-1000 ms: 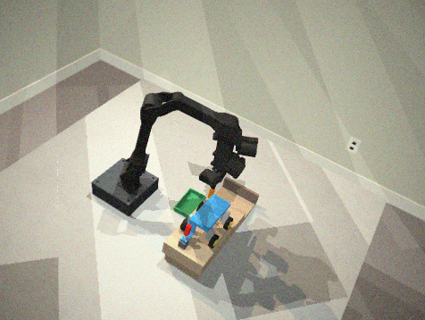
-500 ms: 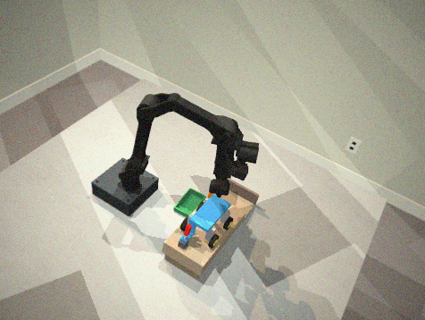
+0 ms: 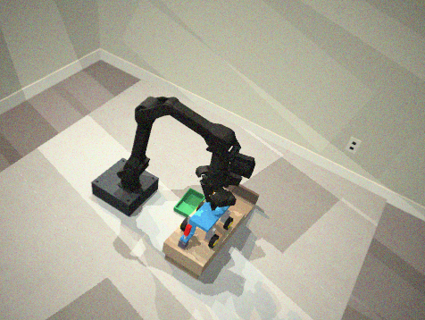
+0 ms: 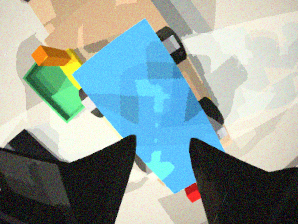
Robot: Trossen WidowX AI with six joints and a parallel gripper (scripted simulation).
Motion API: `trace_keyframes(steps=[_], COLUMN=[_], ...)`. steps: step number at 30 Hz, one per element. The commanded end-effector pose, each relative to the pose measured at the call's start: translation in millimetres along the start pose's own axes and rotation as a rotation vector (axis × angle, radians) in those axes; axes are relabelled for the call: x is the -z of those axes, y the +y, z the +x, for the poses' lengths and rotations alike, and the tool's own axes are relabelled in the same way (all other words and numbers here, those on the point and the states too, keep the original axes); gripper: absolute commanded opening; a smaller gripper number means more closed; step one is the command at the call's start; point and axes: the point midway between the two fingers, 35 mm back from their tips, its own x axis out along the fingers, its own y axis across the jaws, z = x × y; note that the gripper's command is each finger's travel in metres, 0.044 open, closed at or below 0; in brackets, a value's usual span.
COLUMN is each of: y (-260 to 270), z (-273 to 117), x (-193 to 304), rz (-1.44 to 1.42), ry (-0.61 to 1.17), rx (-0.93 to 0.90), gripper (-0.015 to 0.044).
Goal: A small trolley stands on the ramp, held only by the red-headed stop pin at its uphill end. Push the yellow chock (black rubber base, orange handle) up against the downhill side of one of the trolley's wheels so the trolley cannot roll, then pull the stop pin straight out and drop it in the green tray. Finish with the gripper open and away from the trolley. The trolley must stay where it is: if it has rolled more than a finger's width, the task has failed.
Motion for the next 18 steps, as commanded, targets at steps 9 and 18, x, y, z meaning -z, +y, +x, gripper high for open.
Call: trace_keyframes(steps=[9, 18], y=[-32.4, -46.4], z=[-0.5, -1.0], x=[49.2, 79.4], rz=[-0.418, -0.656], ry=[0.09, 0.136], rx=[-0.012, -0.047], gripper=[0.019, 0.019])
